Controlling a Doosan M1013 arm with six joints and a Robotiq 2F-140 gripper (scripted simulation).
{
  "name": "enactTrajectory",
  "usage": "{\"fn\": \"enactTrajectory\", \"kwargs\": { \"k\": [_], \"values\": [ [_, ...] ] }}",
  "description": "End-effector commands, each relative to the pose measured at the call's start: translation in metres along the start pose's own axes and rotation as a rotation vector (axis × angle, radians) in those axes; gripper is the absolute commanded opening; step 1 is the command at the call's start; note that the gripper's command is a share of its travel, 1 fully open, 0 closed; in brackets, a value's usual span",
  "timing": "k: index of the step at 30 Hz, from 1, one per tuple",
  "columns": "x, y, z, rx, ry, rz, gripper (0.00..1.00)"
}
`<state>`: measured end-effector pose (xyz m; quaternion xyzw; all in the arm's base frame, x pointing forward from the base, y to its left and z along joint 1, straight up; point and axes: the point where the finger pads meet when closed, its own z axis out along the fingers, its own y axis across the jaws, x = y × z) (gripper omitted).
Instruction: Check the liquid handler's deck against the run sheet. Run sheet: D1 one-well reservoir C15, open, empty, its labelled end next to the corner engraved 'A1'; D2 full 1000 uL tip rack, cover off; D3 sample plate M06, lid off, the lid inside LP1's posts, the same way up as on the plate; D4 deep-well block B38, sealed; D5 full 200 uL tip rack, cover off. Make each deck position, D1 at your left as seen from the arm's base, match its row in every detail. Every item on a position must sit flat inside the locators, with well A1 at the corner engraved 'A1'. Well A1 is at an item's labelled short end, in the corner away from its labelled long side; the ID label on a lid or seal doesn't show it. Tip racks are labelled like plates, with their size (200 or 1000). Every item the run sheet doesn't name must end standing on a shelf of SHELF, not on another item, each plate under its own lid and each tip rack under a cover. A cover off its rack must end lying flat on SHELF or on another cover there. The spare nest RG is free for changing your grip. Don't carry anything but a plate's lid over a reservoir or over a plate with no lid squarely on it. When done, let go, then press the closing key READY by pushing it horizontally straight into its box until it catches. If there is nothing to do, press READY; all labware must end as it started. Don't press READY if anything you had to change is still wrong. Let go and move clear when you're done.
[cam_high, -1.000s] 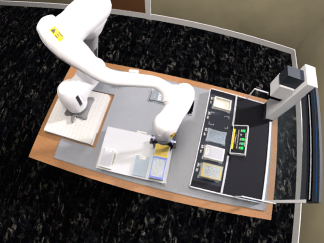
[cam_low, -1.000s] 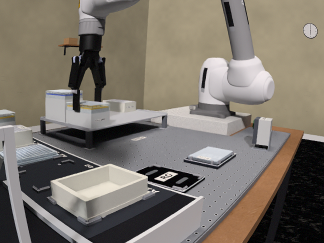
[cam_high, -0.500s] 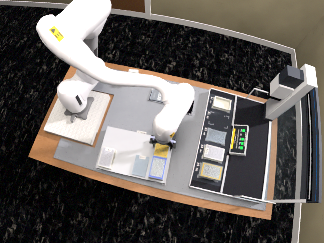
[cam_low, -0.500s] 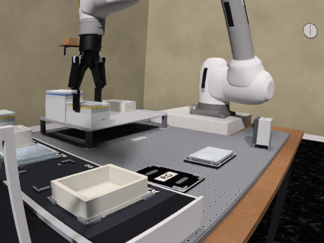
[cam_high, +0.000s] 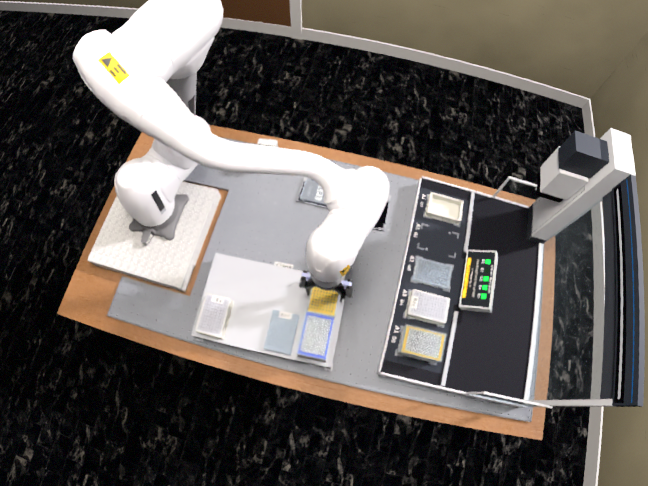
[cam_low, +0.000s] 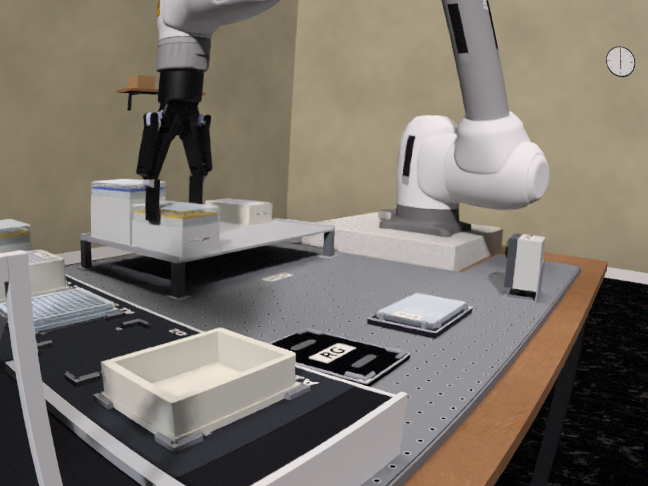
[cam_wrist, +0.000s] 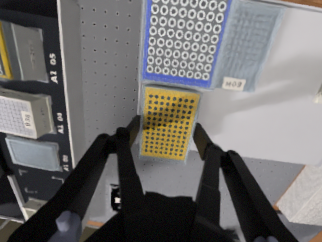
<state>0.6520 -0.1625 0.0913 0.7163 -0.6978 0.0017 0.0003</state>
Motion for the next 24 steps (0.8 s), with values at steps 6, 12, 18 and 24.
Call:
{"fn": "enactTrajectory", "kwargs": {
  "k": [6,12,18,24],
  "values": [
    [0.0,0.0,-0.012,0.001,0.0,0.0,0.67],
    [0.0,0.0,-0.019,0.001,0.0,0.0,0.67],
    [0.0,0.0,-0.029,0.001,0.0,0.0,0.67],
    [0.0,0.0,-0.039,0.001,0.0,0.0,0.67]
  ]
}}
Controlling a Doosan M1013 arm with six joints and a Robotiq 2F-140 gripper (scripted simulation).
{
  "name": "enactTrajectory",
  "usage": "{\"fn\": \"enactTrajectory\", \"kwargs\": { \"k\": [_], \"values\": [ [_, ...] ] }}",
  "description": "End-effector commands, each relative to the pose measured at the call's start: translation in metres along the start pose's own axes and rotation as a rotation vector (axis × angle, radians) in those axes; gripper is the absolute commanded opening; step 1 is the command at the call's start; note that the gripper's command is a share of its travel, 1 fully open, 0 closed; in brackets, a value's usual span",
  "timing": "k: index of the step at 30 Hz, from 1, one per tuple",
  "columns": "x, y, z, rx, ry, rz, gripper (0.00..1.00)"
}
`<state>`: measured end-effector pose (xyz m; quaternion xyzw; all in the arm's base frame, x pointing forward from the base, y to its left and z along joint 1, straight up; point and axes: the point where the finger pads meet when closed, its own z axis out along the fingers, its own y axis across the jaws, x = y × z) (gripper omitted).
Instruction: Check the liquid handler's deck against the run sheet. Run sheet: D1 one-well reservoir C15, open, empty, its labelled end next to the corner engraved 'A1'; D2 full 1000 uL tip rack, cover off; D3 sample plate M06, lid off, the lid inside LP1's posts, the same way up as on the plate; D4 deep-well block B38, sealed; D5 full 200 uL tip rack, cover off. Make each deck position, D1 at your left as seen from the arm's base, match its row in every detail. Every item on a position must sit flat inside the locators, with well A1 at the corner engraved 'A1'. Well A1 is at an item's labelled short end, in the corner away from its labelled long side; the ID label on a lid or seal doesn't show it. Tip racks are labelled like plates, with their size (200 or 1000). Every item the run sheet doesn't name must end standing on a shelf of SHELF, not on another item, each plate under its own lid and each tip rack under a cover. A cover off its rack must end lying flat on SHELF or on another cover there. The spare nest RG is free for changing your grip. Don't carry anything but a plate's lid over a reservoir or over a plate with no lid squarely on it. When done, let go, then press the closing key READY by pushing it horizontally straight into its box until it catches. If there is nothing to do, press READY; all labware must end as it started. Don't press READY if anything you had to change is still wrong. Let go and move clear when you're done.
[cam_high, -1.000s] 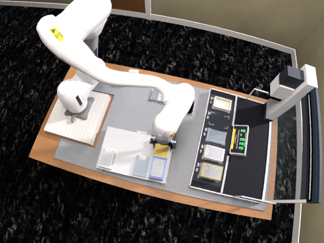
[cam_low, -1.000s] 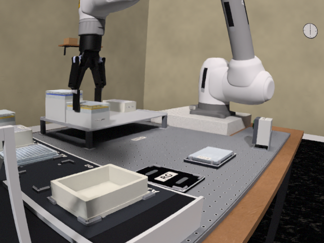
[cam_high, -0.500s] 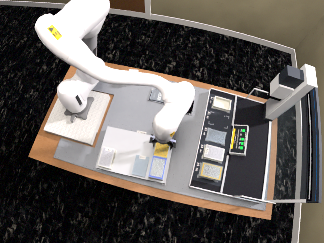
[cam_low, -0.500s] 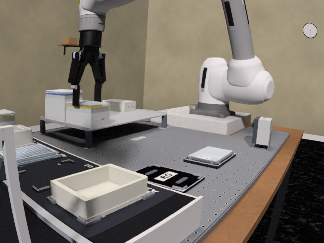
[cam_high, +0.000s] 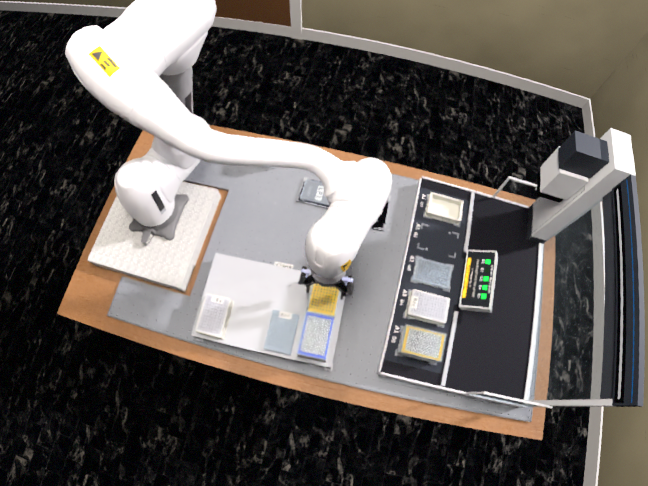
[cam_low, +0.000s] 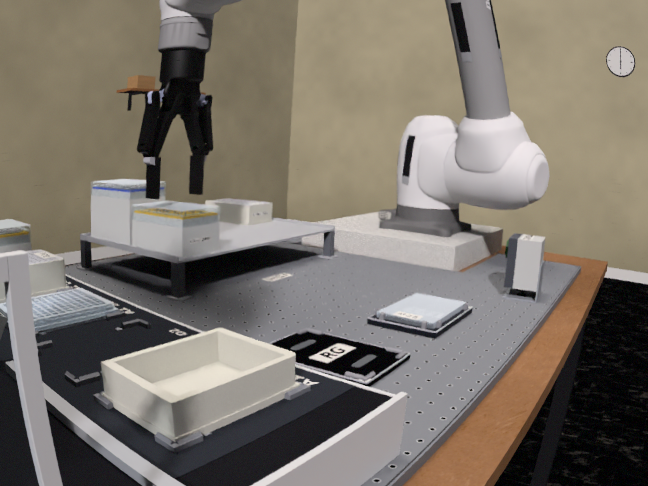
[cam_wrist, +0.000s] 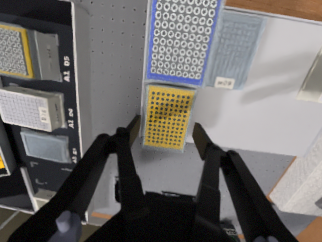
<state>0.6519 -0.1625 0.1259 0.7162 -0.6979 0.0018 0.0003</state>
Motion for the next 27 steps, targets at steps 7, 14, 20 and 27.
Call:
{"fn": "enactTrajectory", "kwargs": {
  "k": [7,14,20,27],
  "values": [
    [0.0,0.0,-0.013,0.001,0.0,0.0,0.67],
    [0.0,0.0,-0.024,0.001,0.0,0.0,0.67],
    [0.0,0.0,-0.031,0.001,0.0,0.0,0.67],
    [0.0,0.0,-0.043,0.001,0.0,0.0,0.67]
  ]
}}
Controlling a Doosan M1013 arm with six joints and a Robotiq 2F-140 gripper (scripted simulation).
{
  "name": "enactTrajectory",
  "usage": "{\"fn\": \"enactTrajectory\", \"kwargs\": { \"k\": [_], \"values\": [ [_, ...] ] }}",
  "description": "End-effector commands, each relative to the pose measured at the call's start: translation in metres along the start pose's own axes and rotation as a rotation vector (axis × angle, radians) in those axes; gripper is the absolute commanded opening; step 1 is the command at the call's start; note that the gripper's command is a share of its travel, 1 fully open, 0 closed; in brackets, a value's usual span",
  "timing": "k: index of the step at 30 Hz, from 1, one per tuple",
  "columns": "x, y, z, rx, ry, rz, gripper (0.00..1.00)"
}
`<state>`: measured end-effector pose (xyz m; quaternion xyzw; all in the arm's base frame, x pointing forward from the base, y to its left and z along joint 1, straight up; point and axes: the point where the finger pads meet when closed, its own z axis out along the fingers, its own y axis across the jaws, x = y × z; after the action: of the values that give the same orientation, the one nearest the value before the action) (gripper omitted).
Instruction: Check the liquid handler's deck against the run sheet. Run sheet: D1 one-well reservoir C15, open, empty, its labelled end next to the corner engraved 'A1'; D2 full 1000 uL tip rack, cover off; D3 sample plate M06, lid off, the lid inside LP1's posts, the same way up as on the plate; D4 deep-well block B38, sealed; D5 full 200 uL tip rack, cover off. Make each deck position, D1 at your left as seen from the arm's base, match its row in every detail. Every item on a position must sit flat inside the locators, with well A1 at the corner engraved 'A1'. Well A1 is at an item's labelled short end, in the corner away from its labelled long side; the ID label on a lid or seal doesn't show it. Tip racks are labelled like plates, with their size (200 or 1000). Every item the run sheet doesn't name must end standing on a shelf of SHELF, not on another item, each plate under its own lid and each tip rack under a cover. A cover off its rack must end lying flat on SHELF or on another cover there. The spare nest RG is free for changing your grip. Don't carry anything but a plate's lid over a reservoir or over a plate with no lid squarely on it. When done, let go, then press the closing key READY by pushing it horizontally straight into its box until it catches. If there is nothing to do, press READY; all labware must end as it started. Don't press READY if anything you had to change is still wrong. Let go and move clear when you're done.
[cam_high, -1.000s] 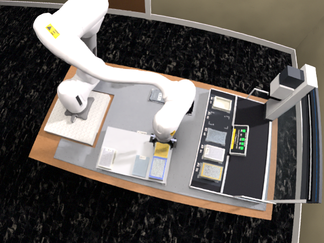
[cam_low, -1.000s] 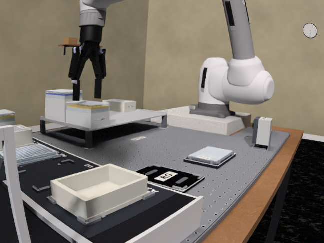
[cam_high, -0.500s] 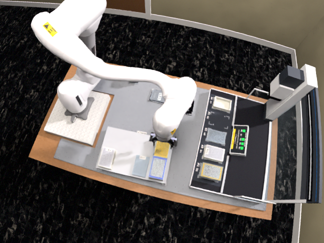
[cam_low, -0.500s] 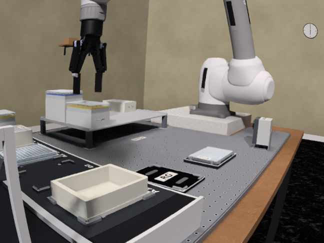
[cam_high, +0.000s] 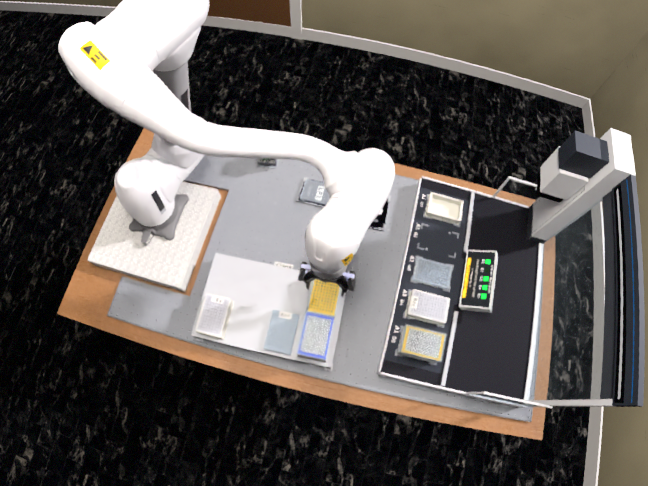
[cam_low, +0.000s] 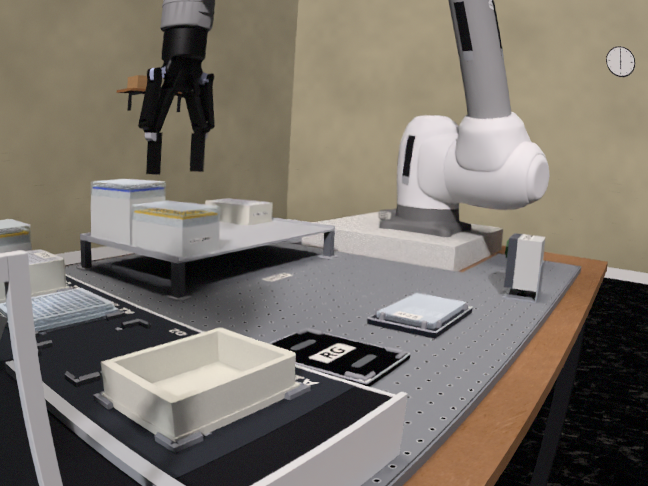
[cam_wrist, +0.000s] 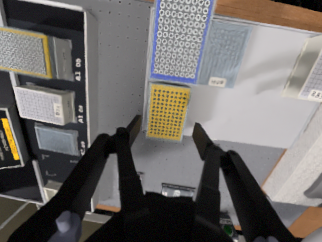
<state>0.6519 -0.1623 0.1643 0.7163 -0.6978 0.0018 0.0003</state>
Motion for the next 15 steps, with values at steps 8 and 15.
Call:
{"fn": "enactTrajectory", "kwargs": {
  "k": [8,15],
  "values": [
    [0.0,0.0,-0.018,0.001,0.0,0.0,0.67],
    [0.0,0.0,-0.026,0.001,0.0,0.0,0.67]
  ]
}}
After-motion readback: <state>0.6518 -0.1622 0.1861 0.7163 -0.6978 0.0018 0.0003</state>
